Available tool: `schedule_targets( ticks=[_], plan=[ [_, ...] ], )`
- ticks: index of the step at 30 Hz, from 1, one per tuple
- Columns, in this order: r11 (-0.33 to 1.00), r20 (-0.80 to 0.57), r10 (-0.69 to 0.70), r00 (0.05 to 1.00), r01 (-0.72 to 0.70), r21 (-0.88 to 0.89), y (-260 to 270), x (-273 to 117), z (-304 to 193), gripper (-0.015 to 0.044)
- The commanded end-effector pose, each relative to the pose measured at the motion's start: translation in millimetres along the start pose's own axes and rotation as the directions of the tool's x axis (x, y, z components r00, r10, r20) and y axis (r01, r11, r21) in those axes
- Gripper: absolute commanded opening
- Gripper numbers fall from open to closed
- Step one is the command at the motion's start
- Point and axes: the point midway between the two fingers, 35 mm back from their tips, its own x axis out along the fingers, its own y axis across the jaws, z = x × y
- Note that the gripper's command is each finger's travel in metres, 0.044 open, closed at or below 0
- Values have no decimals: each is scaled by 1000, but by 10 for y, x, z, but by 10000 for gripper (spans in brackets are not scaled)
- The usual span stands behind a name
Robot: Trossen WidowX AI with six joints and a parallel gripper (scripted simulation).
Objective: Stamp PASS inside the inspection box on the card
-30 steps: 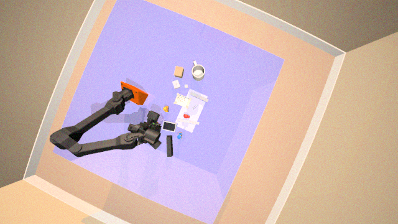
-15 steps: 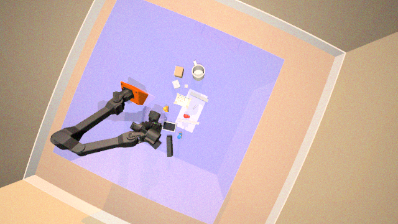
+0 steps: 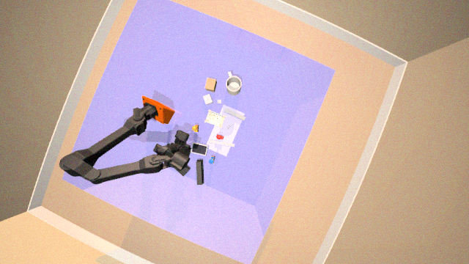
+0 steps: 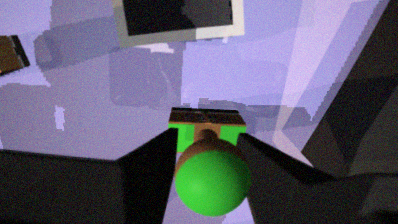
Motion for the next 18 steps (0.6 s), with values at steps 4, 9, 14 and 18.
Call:
schedule_targets(
  ticks=[4, 9, 14, 18],
  plan=[
    [1000, 0, 0, 1000, 0, 1, -2, -1, 0, 108],
    [1000, 0, 0, 1000, 0, 1, -1, -8, 2, 16],
    [1000, 0, 1, 1000, -1, 1, 1, -31, 6, 0],
    [1000, 0, 2, 1000, -2, 1, 3, -49, 9, 0]
  ],
)
